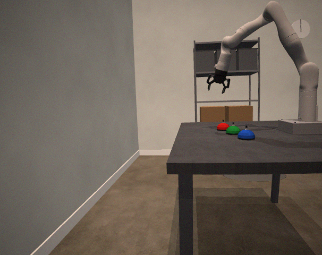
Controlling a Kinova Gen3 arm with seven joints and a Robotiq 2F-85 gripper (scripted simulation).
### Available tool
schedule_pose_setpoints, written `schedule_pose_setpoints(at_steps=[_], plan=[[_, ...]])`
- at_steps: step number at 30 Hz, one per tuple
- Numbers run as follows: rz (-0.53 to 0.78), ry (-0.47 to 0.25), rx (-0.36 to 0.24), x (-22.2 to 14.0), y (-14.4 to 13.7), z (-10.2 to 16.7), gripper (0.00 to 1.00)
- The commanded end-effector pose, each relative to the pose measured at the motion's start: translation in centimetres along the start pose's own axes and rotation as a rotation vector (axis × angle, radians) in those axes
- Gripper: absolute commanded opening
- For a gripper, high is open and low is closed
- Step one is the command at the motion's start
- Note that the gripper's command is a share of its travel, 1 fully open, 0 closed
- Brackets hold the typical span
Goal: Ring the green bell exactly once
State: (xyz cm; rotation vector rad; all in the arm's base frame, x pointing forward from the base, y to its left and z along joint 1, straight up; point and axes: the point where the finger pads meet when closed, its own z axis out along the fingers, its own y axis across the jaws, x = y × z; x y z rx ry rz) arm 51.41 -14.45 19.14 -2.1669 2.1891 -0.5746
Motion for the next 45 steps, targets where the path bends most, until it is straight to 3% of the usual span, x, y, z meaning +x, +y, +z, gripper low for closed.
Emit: schedule_pose_setpoints(at_steps=[1, 9, 10, 16, 17, 26, 27, 43, 45], plan=[[-0.025, -0.032, -0.022, -2.3, 0.7, 0.6, 1.00], [-0.025, -0.032, -0.022, -2.3, 0.7, 0.6, 1.00], [-0.048, -0.061, -0.044, -4.4, 1.4, 1.1, 1.00], [-0.048, -0.061, -0.044, -4.4, 1.4, 1.1, 1.00], [-0.070, -0.088, -0.065, -6.3, 2.2, 1.5, 1.00], [-0.070, -0.088, -0.065, -6.3, 2.2, 1.5, 1.00], [-0.090, -0.113, -0.085, -8.1, 3.0, 1.8, 1.00], [-0.109, -0.136, -0.103, -9.7, 3.7, 2.0, 1.00], [-0.126, -0.157, -0.121, -11.2, 4.5, 2.2, 1.00]])
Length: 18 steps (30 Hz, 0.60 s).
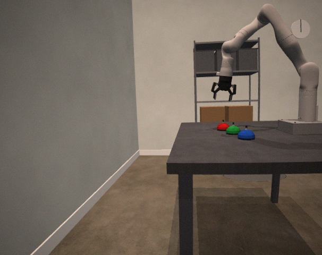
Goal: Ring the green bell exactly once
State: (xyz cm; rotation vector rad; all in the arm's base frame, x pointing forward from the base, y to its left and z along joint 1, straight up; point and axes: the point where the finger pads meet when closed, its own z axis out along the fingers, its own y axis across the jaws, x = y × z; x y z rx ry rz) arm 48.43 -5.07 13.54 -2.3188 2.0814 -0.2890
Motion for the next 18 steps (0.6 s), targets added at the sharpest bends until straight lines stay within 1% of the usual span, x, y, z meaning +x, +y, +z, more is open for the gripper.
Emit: schedule_pose_setpoints(at_steps=[1, 4, 5, 11, 12, 17, 18], plan=[[-0.012, -0.010, -0.008, -0.8, 0.2, 0.3, 1.00], [-0.012, -0.010, -0.008, -0.8, 0.2, 0.3, 1.00], [-0.028, -0.029, -0.025, -2.2, 0.7, 0.7, 1.00], [-0.028, -0.029, -0.025, -2.2, 0.7, 0.7, 1.00], [-0.042, -0.046, -0.039, -3.4, 1.3, 1.1, 1.00], [-0.042, -0.046, -0.039, -3.4, 1.3, 1.1, 1.00], [-0.055, -0.061, -0.053, -4.5, 1.7, 1.4, 1.00]])
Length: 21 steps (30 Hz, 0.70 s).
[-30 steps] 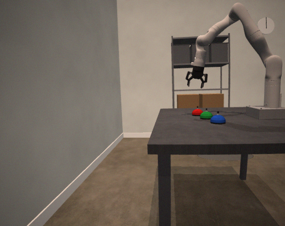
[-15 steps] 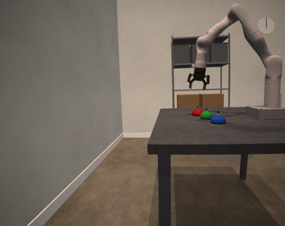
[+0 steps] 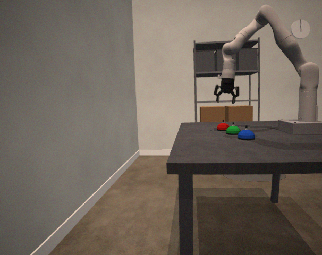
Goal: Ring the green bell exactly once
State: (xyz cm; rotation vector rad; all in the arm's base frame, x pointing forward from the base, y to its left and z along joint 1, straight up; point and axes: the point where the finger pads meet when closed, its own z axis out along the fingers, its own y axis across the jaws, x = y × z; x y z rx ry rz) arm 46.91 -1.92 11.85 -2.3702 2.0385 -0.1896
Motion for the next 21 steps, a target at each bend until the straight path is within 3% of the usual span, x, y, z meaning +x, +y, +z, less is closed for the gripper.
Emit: schedule_pose_setpoints(at_steps=[1, 21], plan=[[-0.013, -0.013, -0.011, -1.0, 0.3, 0.3, 1.00], [-0.044, -0.049, -0.044, -3.6, 1.4, 1.2, 1.00]])
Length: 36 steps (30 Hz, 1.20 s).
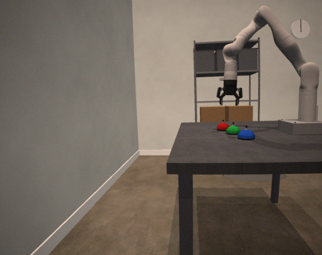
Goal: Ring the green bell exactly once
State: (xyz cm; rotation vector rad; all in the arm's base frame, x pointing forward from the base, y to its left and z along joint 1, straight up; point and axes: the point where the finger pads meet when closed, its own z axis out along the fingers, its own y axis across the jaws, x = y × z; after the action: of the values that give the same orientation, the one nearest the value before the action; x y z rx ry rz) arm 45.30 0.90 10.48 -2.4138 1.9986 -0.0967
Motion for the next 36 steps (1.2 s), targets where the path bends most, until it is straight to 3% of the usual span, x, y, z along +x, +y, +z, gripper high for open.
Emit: schedule_pose_setpoints(at_steps=[1, 34, 35, 36], plan=[[-0.007, -0.005, -0.005, -0.4, 0.1, 0.2, 1.00], [-0.043, -0.046, -0.044, -3.3, 1.4, 1.2, 1.00], [-0.043, -0.046, -0.044, -3.3, 1.4, 1.2, 0.00], [-0.043, -0.046, -0.044, -3.3, 1.4, 1.2, 0.00]])
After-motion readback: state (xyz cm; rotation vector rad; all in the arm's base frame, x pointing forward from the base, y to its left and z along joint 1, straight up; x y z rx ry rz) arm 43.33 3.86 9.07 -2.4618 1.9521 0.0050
